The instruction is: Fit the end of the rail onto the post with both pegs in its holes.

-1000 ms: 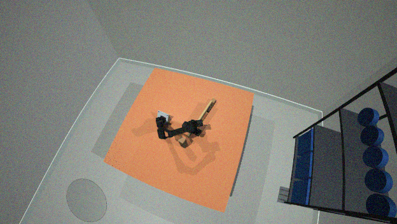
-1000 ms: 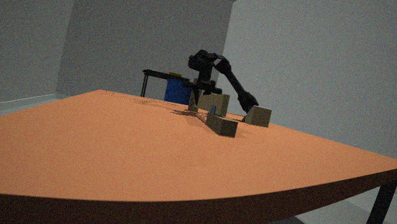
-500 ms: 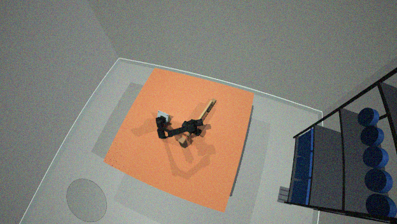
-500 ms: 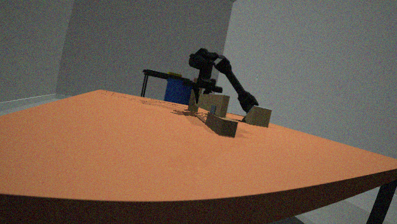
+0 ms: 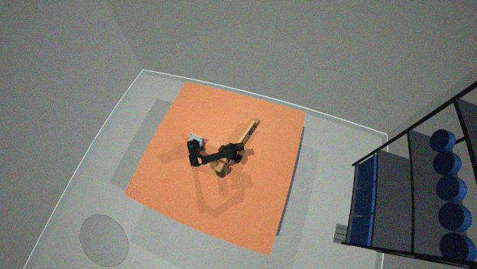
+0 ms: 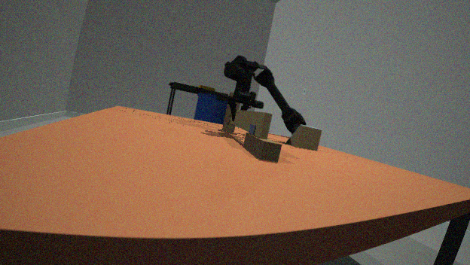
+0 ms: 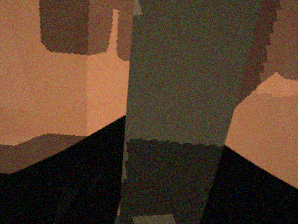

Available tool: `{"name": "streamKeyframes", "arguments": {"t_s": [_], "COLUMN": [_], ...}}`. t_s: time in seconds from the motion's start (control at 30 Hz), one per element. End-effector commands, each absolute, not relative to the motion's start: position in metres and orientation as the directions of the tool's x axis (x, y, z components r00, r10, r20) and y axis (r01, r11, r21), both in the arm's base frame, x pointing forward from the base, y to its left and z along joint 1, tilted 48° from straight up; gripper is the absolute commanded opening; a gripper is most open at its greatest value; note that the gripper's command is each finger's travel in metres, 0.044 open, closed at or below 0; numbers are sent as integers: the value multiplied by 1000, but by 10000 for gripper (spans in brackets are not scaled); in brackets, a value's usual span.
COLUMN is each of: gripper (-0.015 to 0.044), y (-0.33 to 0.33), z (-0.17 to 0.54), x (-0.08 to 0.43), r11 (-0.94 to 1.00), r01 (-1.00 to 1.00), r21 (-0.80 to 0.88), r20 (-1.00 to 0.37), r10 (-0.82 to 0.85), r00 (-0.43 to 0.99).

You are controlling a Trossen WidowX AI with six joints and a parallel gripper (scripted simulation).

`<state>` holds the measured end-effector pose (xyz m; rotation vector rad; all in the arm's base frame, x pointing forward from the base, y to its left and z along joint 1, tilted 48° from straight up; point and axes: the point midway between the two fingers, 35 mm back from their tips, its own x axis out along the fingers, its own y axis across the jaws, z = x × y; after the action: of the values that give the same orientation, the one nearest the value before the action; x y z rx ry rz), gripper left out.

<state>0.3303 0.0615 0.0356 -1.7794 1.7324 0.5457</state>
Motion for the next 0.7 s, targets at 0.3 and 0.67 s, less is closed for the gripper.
{"name": "streamKeyframes", "arguments": {"t_s": [0.3,0.67], "gripper": [0,0], "y": [62,63], "z": [32,32], "x": [331,330], "r11": [19,19], "r01": [-991,-991], "r21": [-133,-133], "r20": [-669,-669], "r10": [-740,-740], "r00": [76,76]}}
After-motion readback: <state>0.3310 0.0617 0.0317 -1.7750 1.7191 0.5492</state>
